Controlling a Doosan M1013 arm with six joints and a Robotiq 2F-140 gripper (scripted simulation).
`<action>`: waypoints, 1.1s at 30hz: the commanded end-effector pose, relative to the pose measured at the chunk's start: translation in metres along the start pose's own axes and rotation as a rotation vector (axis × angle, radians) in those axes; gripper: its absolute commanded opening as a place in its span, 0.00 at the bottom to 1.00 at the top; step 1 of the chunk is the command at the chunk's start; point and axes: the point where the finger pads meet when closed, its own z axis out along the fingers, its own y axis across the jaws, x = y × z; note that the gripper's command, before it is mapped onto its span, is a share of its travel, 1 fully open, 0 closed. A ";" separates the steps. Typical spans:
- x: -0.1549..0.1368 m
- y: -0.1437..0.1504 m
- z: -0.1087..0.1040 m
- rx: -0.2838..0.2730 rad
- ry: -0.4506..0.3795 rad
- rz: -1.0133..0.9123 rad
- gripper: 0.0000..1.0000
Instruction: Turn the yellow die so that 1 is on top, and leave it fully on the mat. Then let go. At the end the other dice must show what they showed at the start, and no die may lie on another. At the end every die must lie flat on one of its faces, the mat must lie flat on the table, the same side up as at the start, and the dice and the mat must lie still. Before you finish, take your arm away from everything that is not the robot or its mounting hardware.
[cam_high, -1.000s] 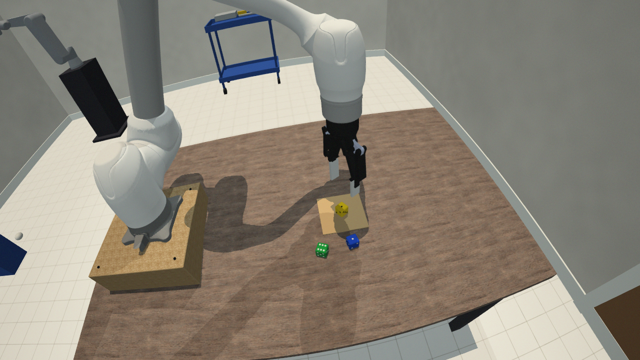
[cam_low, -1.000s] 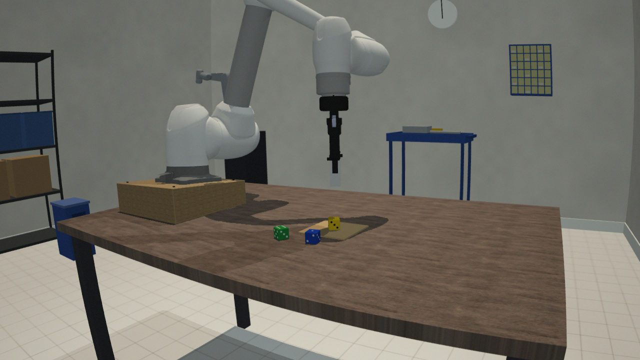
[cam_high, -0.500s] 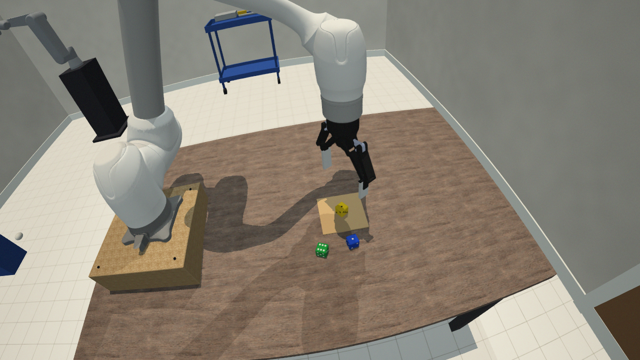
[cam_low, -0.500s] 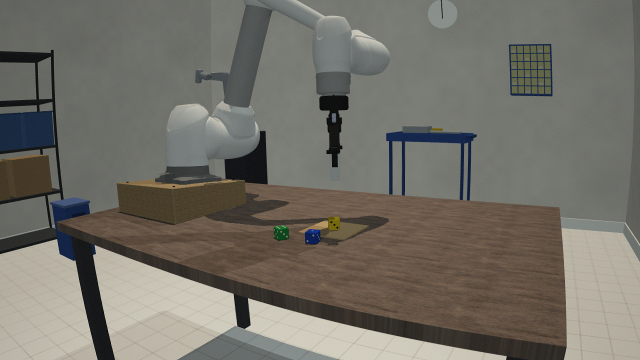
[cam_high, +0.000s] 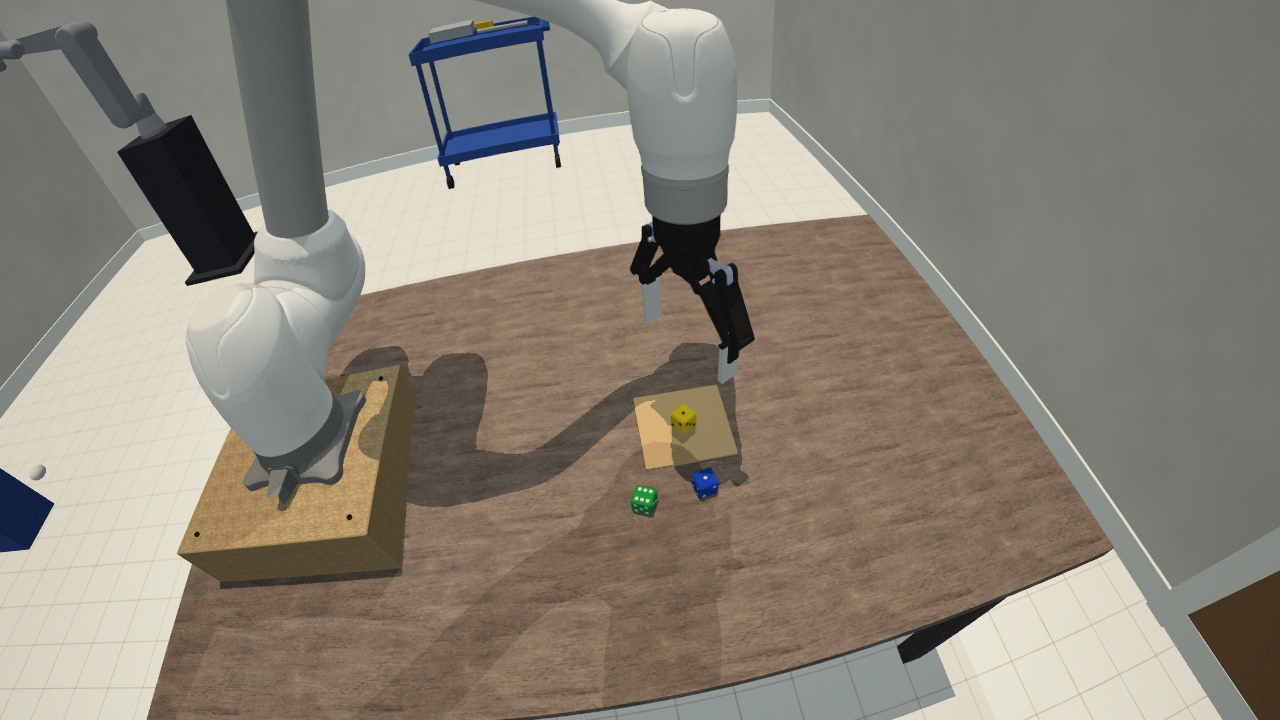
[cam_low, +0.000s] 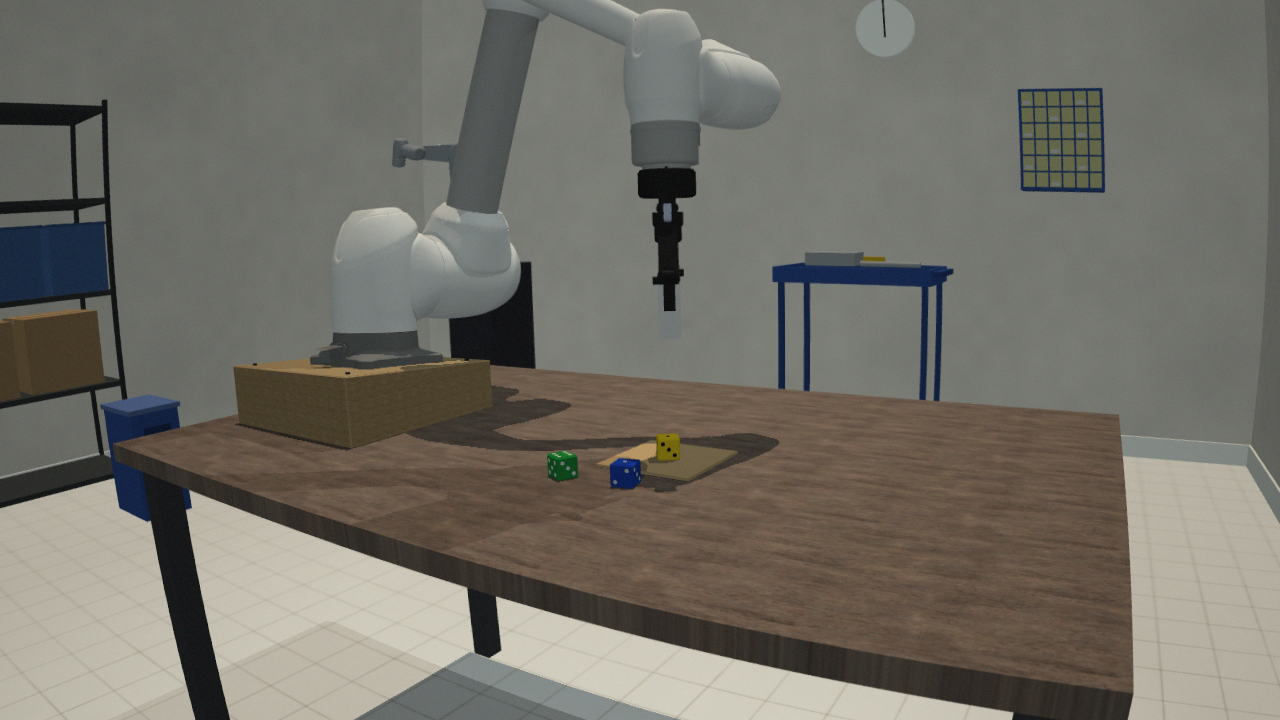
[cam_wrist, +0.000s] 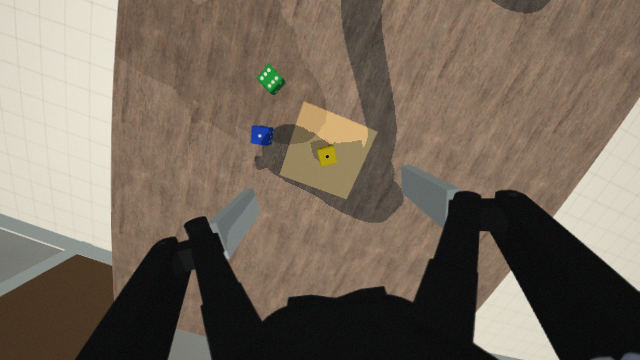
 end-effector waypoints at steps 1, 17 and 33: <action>0.000 0.000 -0.009 0.000 0.000 0.000 1.00; 0.000 0.000 -0.014 0.000 0.000 0.000 1.00; 0.000 0.000 -0.014 0.000 0.000 0.000 1.00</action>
